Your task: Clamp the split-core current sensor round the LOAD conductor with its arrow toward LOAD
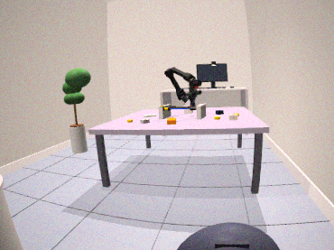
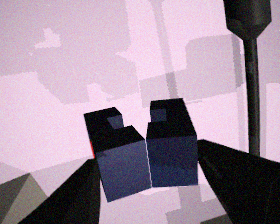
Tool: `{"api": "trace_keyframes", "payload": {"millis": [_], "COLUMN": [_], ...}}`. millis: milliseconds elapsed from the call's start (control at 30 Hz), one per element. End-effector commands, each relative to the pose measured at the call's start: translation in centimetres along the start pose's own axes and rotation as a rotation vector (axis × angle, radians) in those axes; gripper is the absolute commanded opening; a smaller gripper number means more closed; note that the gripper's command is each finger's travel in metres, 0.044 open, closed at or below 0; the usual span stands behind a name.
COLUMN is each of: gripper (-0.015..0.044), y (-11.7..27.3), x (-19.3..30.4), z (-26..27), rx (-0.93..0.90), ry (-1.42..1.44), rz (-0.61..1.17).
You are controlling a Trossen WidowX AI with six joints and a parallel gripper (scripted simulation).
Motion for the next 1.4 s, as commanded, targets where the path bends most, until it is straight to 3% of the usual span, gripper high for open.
{"api": "trace_keyframes", "payload": {"millis": [0,233,1367], "gripper": [0.0000,0.0000,0.0000], "y": [2.3,5.9,7.4], "x": [-0.1,0.4,-2.2], "z": [-0.1,0.0,-12.0], "rx": [-0.002,-0.002,0.001], "ry": [-0.006,-0.004,0.048], "rz": [-0.005,0.001,-0.018]}}
Point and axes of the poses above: the point midway between the two fingers, 35 mm back from their tips, its own y axis back along the fingers, its own z axis across the jaws, x = y × z, the point moved 8 cm from there along y, back along the fingers
